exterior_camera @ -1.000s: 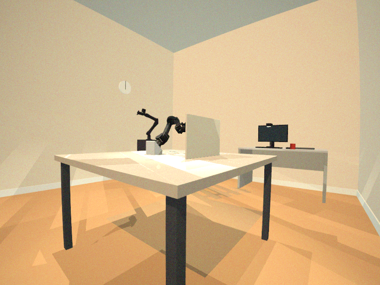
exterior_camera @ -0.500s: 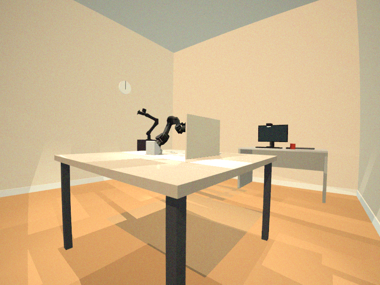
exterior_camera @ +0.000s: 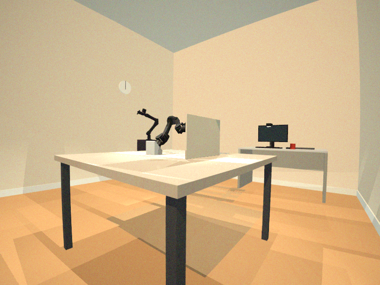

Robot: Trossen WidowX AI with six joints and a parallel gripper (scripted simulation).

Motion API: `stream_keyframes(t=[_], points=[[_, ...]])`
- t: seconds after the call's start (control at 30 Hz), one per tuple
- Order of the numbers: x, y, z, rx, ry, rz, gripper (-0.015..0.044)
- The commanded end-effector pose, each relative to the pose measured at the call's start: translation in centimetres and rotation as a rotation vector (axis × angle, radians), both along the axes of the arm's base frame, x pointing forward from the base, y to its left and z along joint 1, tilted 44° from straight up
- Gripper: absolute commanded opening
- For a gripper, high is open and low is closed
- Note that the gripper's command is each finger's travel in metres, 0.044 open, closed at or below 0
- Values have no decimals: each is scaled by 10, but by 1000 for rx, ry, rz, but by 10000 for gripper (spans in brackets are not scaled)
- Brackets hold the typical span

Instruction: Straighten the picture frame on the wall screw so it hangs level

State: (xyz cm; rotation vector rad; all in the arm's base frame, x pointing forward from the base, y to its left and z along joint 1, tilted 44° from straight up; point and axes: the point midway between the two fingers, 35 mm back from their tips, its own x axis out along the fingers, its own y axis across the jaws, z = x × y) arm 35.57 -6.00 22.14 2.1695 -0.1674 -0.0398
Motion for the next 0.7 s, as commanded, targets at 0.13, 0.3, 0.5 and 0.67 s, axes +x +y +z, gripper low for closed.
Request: stream_keyframes(t=[0.13,0.3,0.5,0.67], points=[[0,-3,2,-5,-8,-8,0],[-1,-5,1,-5,-8,-8,0],[-1,-6,0,-5,-8,-8,0],[-1,-7,-1,-5,-8,-8,0]])
